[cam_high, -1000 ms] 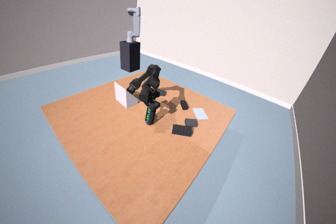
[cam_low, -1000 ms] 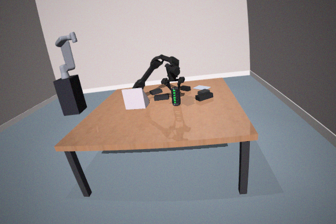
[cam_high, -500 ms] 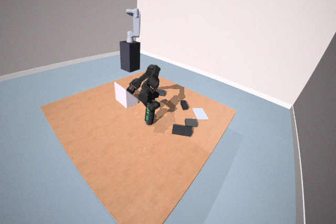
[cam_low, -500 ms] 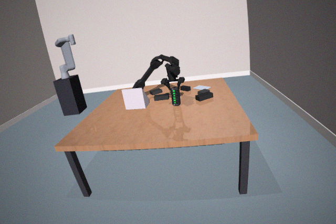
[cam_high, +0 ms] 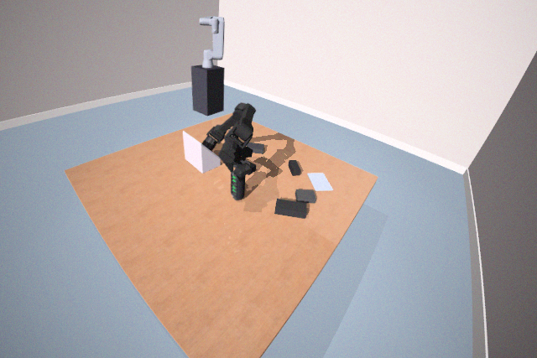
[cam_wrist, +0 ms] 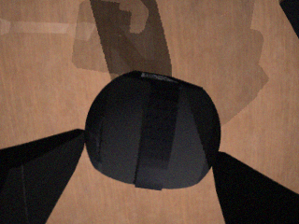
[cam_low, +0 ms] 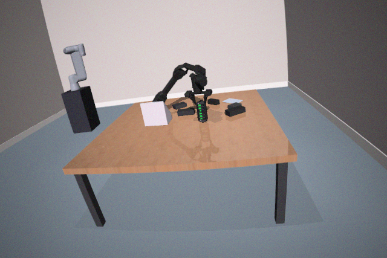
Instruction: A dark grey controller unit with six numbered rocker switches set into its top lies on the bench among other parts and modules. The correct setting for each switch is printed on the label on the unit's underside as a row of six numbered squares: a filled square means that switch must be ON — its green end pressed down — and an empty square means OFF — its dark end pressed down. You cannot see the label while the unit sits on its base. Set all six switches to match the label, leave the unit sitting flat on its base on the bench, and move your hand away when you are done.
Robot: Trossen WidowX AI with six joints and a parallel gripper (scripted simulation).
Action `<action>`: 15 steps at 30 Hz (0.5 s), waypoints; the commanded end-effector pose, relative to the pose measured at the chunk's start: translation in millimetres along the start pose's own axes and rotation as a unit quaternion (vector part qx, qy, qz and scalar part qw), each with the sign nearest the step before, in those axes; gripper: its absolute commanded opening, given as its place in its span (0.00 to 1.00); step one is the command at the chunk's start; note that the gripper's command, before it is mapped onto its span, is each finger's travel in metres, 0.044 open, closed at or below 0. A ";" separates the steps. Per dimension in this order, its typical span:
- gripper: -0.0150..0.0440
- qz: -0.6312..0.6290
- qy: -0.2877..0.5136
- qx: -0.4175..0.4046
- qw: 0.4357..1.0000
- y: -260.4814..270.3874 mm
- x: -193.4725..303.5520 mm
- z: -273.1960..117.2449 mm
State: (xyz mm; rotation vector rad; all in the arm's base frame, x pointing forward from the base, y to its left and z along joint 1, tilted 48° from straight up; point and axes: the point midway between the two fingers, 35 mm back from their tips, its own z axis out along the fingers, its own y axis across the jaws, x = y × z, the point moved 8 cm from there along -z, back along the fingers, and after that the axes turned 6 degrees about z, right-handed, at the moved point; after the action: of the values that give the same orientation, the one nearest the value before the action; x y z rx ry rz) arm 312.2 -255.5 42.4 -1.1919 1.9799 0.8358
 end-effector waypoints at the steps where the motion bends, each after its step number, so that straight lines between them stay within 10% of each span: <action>1: 0.83 0.002 0.008 -0.006 1.000 -0.7 5.2 3.6; 15: 0.83 0.002 0.025 -0.004 1.000 -1.4 13.0 3.7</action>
State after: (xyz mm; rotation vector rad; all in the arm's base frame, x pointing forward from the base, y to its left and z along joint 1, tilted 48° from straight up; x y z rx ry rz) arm 309.6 -260.7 35.8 -1.2139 2.0107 0.8138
